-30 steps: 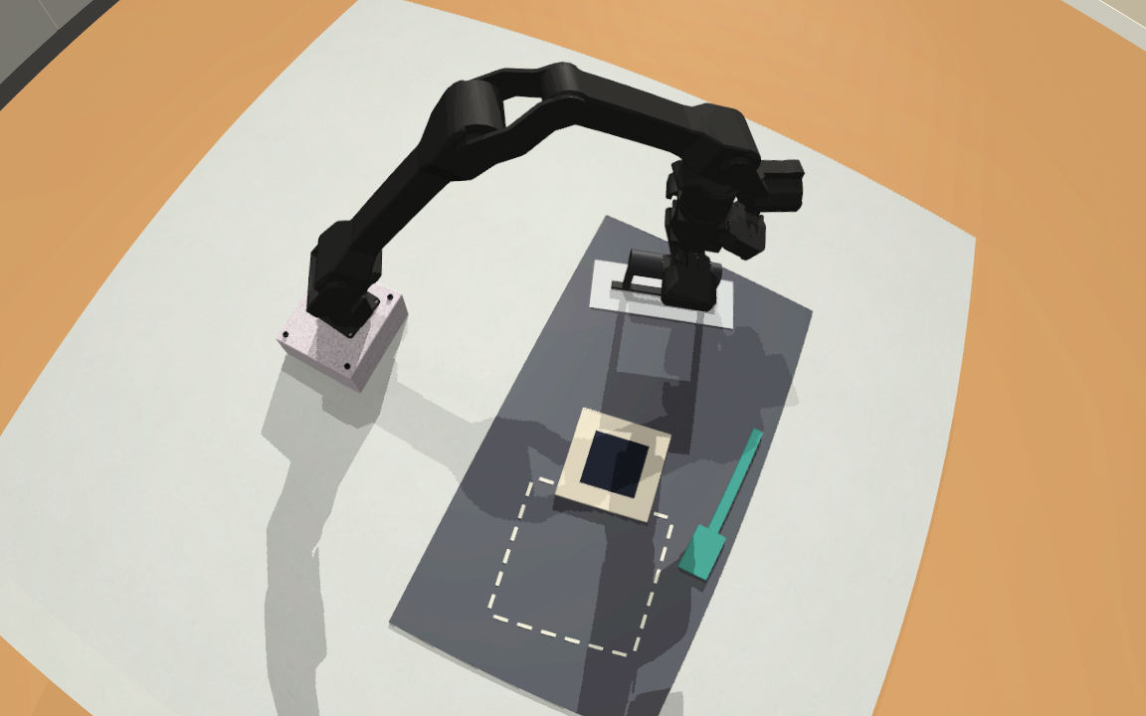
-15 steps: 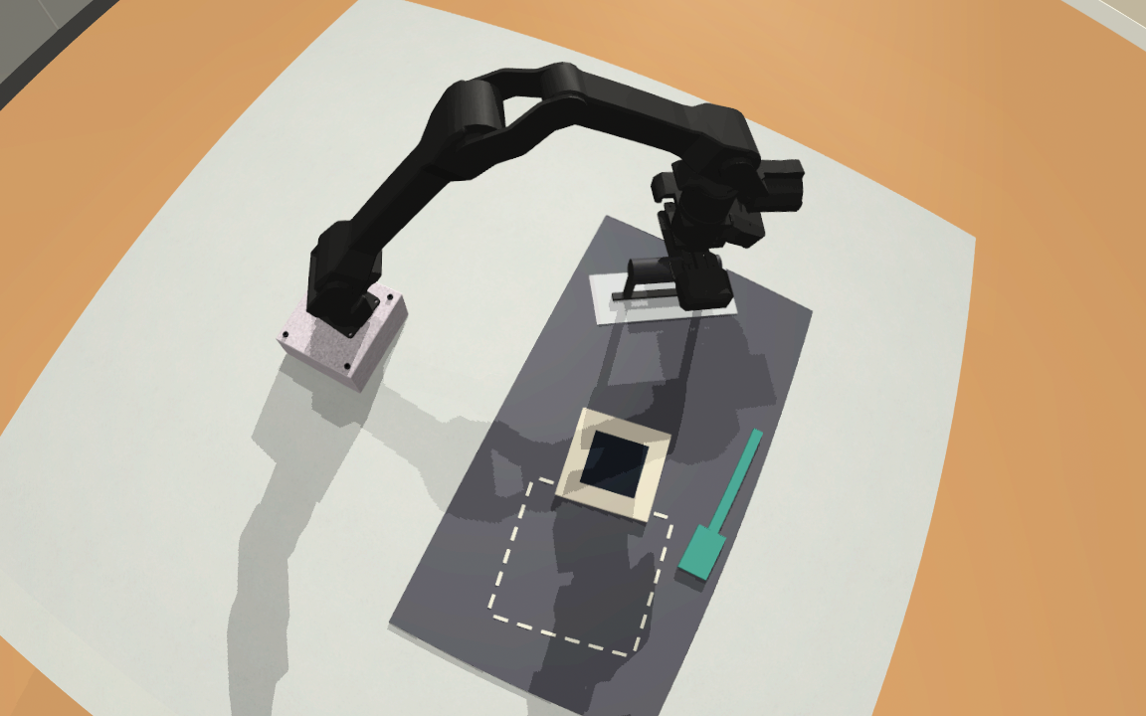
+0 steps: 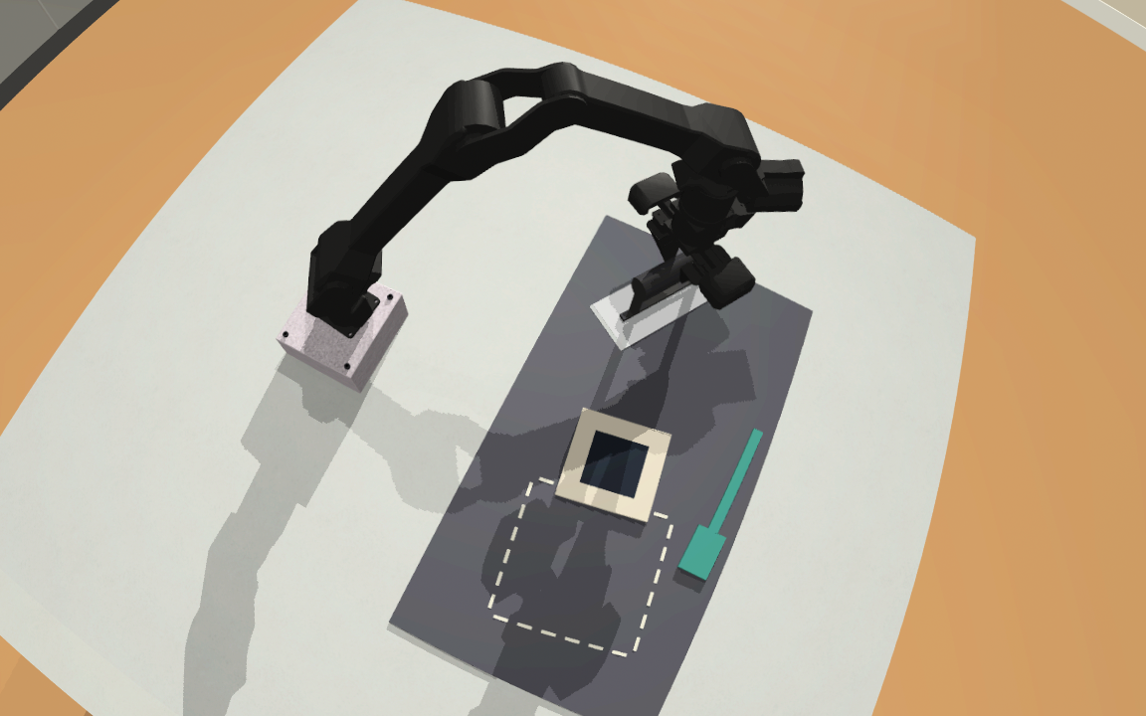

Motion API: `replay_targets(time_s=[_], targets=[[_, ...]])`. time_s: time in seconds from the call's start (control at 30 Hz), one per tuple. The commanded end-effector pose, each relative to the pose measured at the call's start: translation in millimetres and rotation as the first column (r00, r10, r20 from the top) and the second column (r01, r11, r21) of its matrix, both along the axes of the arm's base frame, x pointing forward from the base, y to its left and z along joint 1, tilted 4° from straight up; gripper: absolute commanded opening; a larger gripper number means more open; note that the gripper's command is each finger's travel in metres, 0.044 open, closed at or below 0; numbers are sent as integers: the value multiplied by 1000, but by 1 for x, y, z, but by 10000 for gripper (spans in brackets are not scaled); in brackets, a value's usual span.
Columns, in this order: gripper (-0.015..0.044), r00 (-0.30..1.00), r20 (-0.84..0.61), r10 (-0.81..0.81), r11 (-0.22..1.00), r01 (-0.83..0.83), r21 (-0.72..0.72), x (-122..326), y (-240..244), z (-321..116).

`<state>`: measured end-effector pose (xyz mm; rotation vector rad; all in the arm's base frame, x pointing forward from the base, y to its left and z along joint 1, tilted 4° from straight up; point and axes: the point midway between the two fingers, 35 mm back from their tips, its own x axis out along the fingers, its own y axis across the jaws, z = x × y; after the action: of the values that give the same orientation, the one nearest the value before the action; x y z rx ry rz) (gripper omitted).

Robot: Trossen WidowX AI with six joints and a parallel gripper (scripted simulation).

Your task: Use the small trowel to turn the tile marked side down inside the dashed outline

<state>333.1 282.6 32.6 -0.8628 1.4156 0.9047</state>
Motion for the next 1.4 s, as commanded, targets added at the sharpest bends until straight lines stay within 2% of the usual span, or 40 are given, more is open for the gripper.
replay_targets(time_s=[0.0, 0.43, 0.67, 0.83, 0.87, 1.37], targets=[[130, 989, 0, 145, 989, -145, 5, 0, 0, -1], [130, 875, 6, 485, 874, -485, 18, 0, 0, -1], [130, 872, 6, 489, 872, -489, 18, 0, 0, -1], [261, 872, 6, 489, 872, -489, 18, 0, 0, -1], [270, 872, 6, 489, 872, -489, 18, 0, 0, -1], [270, 872, 6, 489, 872, -489, 18, 0, 0, -1]])
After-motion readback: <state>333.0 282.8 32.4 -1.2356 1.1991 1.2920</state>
